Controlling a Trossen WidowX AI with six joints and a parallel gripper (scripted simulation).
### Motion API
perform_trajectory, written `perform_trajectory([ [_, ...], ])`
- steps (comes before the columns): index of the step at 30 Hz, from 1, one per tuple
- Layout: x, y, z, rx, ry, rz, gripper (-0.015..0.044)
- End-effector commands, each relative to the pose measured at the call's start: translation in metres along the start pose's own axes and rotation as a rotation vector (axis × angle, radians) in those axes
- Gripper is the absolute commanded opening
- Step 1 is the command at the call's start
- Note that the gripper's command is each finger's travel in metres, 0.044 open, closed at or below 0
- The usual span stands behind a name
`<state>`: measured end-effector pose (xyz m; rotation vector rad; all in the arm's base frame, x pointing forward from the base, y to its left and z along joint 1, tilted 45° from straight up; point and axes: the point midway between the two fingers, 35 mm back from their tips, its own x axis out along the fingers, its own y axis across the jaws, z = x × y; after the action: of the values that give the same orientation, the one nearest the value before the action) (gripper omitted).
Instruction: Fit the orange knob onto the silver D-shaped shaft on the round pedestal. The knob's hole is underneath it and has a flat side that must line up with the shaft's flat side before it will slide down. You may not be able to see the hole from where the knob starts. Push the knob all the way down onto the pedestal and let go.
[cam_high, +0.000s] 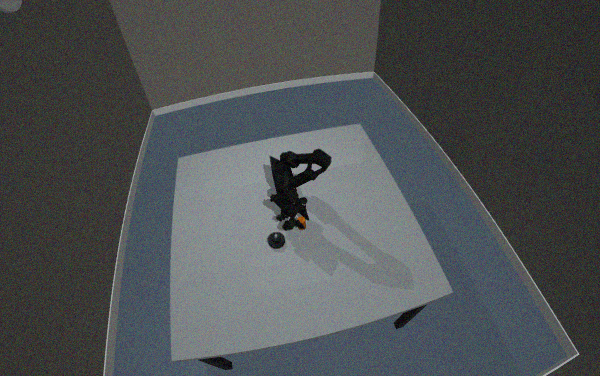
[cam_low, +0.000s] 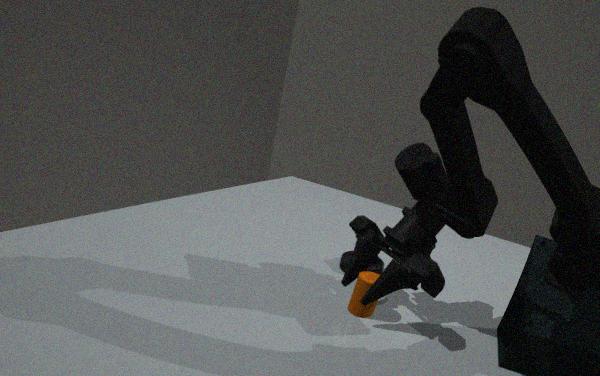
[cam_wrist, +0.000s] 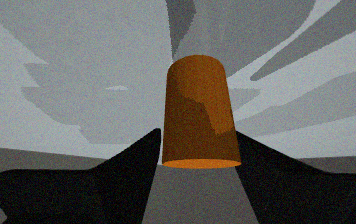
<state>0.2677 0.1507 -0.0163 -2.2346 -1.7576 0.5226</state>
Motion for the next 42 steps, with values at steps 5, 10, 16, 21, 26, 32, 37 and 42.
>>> perform_trajectory([
  [5, 0.0, 0.0, 0.0, 0.0, 0.0, 0.0, 0.026],
  [10, 0.0, 0.0, 0.0, 0.0, 0.0, 0.0, 0.026],
  [16, 0.0, 0.0, 0.0, 0.0, 0.0, 0.0, 0.026],
  [21, 0.0, 0.0, 0.0, 0.0, 0.0, 0.0, 0.0286],
  [26, 0.0, 0.0, 0.0, 0.0, 0.0, 0.0, 0.0418],
  [32, 0.0, 0.0, 0.0, 0.0, 0.0, 0.0, 0.044],
  [37, -0.009, 0.012, -0.002, -0.004, -0.027, 0.006, 0.044],
  [42, -0.025, 0.018, -0.013, -0.006, -0.041, 0.004, 0.044],
])
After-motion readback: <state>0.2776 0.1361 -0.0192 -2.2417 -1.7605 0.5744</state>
